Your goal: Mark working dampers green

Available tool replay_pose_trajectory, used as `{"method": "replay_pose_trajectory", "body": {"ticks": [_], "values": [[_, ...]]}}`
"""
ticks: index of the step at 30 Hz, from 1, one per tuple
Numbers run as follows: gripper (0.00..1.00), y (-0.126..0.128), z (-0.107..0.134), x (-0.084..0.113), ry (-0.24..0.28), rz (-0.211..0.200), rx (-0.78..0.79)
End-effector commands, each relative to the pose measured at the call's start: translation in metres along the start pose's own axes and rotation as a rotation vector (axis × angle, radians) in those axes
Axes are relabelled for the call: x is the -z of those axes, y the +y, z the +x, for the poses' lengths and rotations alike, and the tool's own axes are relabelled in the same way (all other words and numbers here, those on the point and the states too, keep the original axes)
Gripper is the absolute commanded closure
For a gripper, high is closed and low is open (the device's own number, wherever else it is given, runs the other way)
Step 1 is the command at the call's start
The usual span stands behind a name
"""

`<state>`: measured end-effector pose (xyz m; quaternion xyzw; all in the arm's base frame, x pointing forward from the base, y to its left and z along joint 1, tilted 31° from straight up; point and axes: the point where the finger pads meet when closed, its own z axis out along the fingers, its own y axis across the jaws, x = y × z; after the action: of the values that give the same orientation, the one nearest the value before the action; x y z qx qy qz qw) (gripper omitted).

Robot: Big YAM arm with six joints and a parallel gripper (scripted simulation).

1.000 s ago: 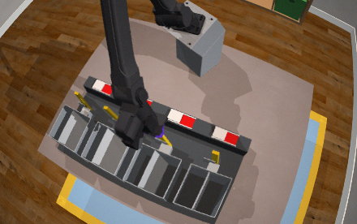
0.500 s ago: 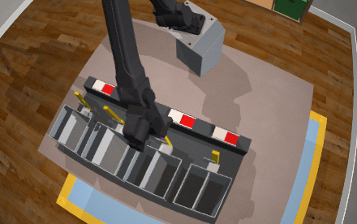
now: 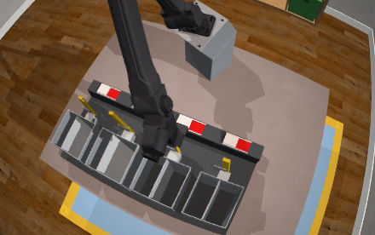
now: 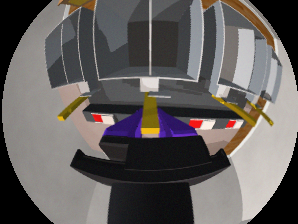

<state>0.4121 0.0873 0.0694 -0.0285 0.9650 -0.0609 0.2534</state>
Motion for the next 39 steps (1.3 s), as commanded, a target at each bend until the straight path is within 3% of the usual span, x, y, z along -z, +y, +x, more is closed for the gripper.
{"method": "replay_pose_trajectory", "body": {"ticks": [1, 13, 39], "values": [[0.83, 0.0086, -0.0043, -0.0024, 0.01, 0.009, -0.001], [0.83, 0.0098, -0.0026, -0.0036, 0.014, 0.05, -0.005], [0.83, 0.0097, -0.0017, -0.0038, 0.015, 0.051, -0.005]]}}
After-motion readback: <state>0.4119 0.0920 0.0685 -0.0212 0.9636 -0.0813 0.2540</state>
